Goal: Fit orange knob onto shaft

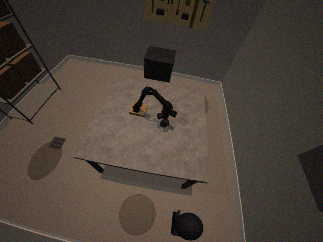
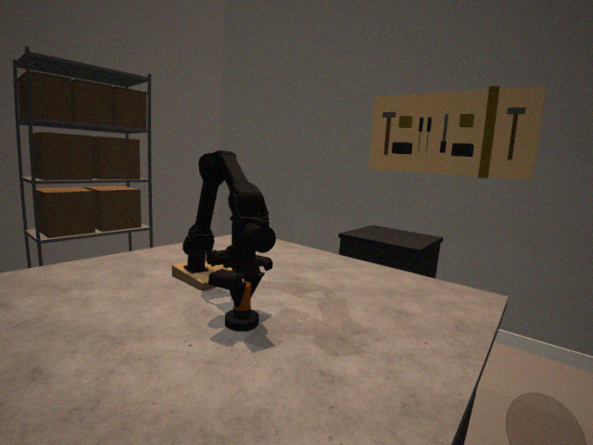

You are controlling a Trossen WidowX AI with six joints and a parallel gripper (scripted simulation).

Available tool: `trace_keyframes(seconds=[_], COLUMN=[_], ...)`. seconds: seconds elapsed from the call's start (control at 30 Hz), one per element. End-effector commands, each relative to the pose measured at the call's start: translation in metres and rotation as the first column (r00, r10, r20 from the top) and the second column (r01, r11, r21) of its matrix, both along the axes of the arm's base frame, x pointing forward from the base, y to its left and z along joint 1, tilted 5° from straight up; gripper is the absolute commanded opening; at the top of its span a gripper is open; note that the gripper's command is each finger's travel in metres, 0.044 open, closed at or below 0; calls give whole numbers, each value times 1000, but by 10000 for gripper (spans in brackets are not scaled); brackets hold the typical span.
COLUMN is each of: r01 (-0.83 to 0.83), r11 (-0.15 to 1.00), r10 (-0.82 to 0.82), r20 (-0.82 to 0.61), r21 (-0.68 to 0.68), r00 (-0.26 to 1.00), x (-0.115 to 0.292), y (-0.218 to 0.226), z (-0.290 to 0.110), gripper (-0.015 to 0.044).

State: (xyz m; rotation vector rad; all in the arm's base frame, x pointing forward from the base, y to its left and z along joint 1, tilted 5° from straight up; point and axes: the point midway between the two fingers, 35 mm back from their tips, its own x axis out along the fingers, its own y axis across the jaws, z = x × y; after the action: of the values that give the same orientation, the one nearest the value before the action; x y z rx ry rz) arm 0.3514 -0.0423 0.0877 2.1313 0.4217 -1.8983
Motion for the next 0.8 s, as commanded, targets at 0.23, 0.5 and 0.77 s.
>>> trace_keyframes(seconds=[0.23, 0.5, 0.77], r01=[-2, -2, -2], r11=[1000, 1000, 1000], r10=[2, 2, 2], r20=[0, 0, 0], r21=[0, 0, 0], r00=[1000, 1000, 1000], x=[0, 0, 1], y=[0, 0, -1], z=[0, 0, 9], gripper=[289, 440, 440])
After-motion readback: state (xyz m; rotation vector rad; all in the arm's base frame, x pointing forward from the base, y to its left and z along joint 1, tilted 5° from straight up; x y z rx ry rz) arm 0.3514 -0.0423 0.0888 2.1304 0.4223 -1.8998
